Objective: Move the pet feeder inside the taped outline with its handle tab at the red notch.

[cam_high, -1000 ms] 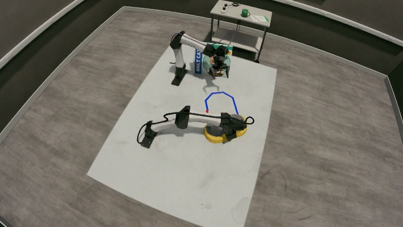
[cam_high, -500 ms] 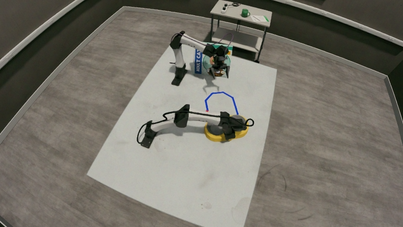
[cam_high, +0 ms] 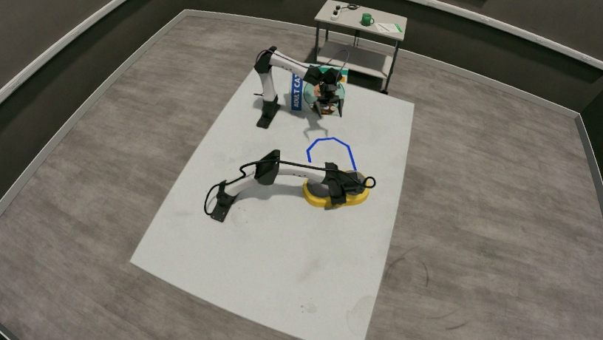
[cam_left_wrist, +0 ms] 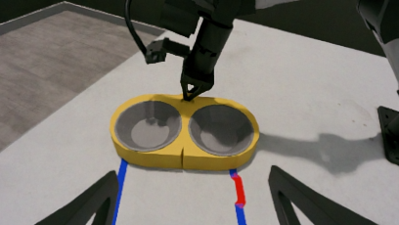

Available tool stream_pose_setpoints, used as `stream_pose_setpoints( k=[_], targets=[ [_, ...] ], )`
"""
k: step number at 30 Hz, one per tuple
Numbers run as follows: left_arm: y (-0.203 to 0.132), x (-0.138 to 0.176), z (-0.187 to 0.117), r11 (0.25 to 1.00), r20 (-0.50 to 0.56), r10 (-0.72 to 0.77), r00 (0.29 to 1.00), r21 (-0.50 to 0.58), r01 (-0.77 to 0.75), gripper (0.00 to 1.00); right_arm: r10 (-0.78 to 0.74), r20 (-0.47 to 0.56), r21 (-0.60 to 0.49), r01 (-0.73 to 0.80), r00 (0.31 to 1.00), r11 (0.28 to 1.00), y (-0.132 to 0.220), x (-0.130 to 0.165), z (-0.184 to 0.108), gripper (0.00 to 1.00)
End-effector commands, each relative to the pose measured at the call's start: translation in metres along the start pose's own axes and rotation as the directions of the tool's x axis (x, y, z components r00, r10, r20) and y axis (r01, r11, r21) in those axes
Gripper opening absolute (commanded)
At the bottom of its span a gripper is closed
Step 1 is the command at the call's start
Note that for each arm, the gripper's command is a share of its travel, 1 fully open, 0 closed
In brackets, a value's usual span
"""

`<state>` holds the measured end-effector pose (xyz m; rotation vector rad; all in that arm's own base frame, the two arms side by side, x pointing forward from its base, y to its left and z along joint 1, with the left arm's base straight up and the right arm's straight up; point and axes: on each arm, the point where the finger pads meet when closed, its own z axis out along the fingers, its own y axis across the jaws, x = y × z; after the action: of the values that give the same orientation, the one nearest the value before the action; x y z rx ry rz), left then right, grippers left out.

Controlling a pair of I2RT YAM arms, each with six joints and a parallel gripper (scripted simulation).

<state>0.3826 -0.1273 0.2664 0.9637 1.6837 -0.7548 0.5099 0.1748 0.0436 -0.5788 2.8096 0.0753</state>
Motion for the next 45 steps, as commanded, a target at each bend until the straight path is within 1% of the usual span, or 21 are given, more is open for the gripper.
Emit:
stream_pose_setpoints(
  k=[1,6,7,9,13,15,17,19,20,21,23,26,29,32,34,36,37,40,42,43,45],
  targets=[
    [-0.002,-0.015,-0.006,0.997,0.045,0.074,0.996,-0.009,-0.073,1.00,0.018,0.036,0.013,-0.019,0.999,1.000,0.002,-0.006,0.002,0.10],
    [-0.002,-0.015,-0.006,0.997,0.045,0.074,0.996,-0.009,-0.073,1.00,0.024,0.037,0.014,-0.024,0.999,1.000,0.001,-0.007,0.002,0.10],
    [-0.003,-0.017,-0.006,0.996,0.054,0.092,0.994,-0.006,-0.092,1.00,0.030,0.042,0.016,-0.031,0.999,0.999,0.001,-0.008,0.000,0.10],
    [-0.003,-0.014,-0.006,0.997,0.041,0.081,0.996,-0.010,-0.081,1.00,0.049,0.068,0.022,-0.050,0.996,0.999,0.002,-0.013,-0.011,0.10],
    [-0.003,-0.007,-0.006,0.997,0.016,0.082,0.997,-0.012,-0.081,1.00,0.142,0.085,0.042,-0.146,0.986,0.988,0.003,-0.013,-0.015,0.10],
    [-0.004,0.002,-0.006,0.997,-0.016,0.071,0.997,-0.016,-0.071,1.00,0.218,0.091,0.058,-0.223,0.972,0.973,0.006,-0.010,-0.016,0.10],
    [-0.004,0.002,-0.006,0.997,-0.016,0.071,0.997,-0.016,-0.071,1.00,0.218,0.091,0.058,-0.223,0.972,0.973,0.006,-0.010,-0.016,0.10],
    [-0.004,0.003,-0.007,0.996,-0.035,0.086,0.996,-0.020,-0.087,1.00,0.298,0.097,0.073,-0.306,0.950,0.949,0.012,-0.005,-0.017,0.10],
    [-0.004,0.004,-0.007,0.996,-0.040,0.086,0.995,-0.020,-0.087,1.00,0.273,0.075,0.065,-0.278,0.959,0.958,0.016,0.000,-0.016,0.10],
    [-0.004,0.005,-0.007,0.996,-0.044,0.087,0.995,-0.019,-0.088,1.00,0.292,0.079,0.076,-0.298,0.953,0.952,0.015,0.000,-0.016,0.10],
    [-0.005,0.010,-0.007,0.996,-0.063,0.088,0.994,-0.018,-0.089,1.00,0.264,0.068,0.063,-0.268,0.962,0.961,0.023,0.003,-0.016,0.10],
    [-0.006,0.015,-0.007,0.996,-0.078,0.087,0.993,-0.016,-0.088,1.00,0.302,0.084,0.074,-0.308,0.949,0.948,0.025,0.002,-0.017,0.10],
    [-0.008,0.021,-0.008,0.996,-0.101,0.088,0.991,-0.012,-0.090,1.00,0.348,0.084,0.083,-0.354,0.934,0.931,0.038,0.009,-0.018,0.10],
    [-0.008,0.021,-0.008,0.996,-0.104,0.088,0.991,-0.011,-0.090,1.00,0.393,0.076,0.098,-0.400,0.916,0.911,0.042,0.016,-0.019,0.10],
    [-0.008,0.021,-0.008,0.996,-0.104,0.088,0.991,-0.011,-0.090,1.00,0.393,0.076,0.098,-0.400,0.916,0.911,0.042,0.016,-0.019,0.10],
    [-0.008,0.022,-0.008,0.996,-0.104,0.088,0.991,-0.011,-0.090,1.00,0.448,0.083,0.110,-0.455,0.890,0.883,0.045,0.020,-0.020,0.10],
    [-0.008,0.022,-0.008,0.996,-0.105,0.088,0.991,-0.011,-0.090,1.00,0.443,0.080,0.109,-0.449,0.893,0.887,0.050,0.021,-0.020,0.10],
    [-0.008,0.022,-0.008,0.996,-0.105,0.088,0.991,-0.011,-0.090,1.00,0.485,0.085,0.119,-0.492,0.870,0.862,0.055,0.025,-0.021,0.10],
    [-0.008,0.022,-0.008,0.996,-0.105,0.088,0.991,-0.011,-0.090,1.00,0.481,0.084,0.120,-0.488,0.873,0.865,0.058,0.026,-0.021,0.10],
    [-0.008,0.022,-0.008,0.996,-0.105,0.088,0.991,-0.011,-0.090,1.00,0.478,0.067,0.131,-0.482,0.876,0.866,0.058,0.030,-0.013,0.10],
    [-0.008,0.022,-0.008,0.996,-0.105,0.088,0.991,-0.011,-0.090,1.00,0.477,0.059,0.125,-0.481,0.877,0.868,0.060,0.031,-0.011,0.10]
  ],
)
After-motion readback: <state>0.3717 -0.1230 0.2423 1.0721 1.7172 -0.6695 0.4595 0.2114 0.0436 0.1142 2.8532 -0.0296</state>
